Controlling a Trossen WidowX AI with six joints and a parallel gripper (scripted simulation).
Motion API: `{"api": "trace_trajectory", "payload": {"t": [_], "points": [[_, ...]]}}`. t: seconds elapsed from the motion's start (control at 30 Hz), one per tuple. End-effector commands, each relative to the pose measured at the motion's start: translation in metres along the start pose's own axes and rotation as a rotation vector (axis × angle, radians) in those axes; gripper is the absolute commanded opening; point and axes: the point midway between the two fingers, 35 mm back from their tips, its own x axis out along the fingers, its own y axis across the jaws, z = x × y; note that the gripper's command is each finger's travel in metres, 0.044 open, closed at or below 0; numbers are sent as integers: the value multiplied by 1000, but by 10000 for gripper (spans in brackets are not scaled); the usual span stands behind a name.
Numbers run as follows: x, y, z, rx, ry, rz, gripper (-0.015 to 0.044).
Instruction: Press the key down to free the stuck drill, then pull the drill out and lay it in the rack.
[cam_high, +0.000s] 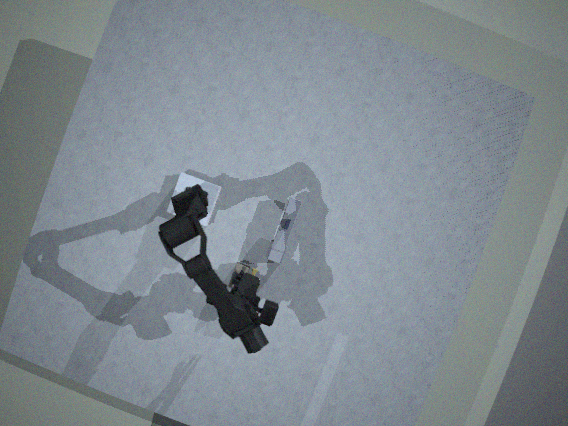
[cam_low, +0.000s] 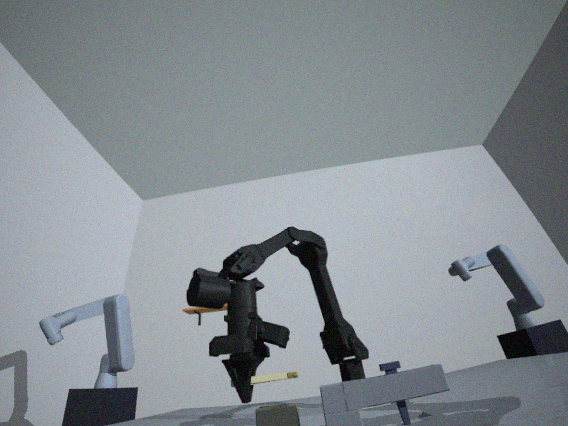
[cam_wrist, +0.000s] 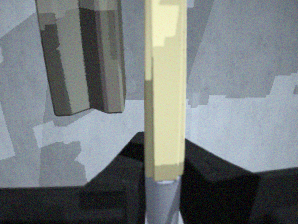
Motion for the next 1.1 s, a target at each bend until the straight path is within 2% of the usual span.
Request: {"api": "trace_trajectory", "payload": {"t": [0.0, 0.57, 1.07], "points": [[-1, 7, -1, -5, 0, -5, 0], [-2, 36, -5, -5, 1, -3, 0], [22, 36, -4, -5, 0, -3, 0]]}}
